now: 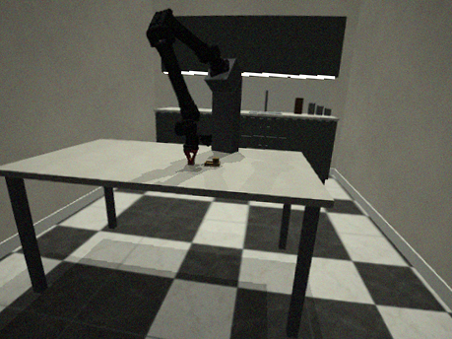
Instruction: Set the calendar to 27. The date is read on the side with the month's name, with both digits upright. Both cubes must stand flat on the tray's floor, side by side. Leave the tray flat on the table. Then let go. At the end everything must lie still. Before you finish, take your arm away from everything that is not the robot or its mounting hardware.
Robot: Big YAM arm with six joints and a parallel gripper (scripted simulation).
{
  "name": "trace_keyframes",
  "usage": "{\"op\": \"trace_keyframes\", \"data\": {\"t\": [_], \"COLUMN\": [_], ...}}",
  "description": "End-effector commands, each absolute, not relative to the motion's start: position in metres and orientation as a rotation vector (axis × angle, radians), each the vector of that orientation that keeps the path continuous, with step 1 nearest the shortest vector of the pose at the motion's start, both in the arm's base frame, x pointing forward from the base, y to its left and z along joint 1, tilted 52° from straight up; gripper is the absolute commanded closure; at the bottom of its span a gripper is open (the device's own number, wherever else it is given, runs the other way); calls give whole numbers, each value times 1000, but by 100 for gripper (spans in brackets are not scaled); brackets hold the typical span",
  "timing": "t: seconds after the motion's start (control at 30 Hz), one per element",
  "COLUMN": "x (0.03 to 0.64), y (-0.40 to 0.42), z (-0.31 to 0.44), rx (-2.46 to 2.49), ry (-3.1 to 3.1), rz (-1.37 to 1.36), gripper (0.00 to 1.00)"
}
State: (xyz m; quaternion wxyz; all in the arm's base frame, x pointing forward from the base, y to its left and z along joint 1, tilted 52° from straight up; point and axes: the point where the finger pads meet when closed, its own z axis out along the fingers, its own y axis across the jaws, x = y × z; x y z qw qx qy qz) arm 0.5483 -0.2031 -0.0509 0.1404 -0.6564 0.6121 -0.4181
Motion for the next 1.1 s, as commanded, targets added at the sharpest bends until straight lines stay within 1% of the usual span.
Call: {"op": "trace_keyframes", "data": {"t": [0.0,0.5,0.53,0.6,0.63,0.77,0.8,0.87,0.9,0.97,1.0,1.07], "x": [542,542,542,542,542,542,542,542,542,542,542,542], "y": [-197,-197,-197,-197,-197,-197,-197,-197,-197,-197,-197,-197], "z": [-65,-65,-65,-65,-65,-65,-65,-65,-65,-65,-65,-65], "rx": [-1931,-1931,-1931,-1931,-1931,-1931,-1931,-1931,-1931,-1931,-1931,-1931], "ry": [1771,1771,1771,1771,1771,1771,1771,1771,1771,1771,1771,1771], "rz": [-1178,-1178,-1178,-1178,-1178,-1178,-1178,-1178,-1178,-1178,-1178,-1178], "gripper": [73,73,69,69,66,66,62,62,58,58,54,54]}}
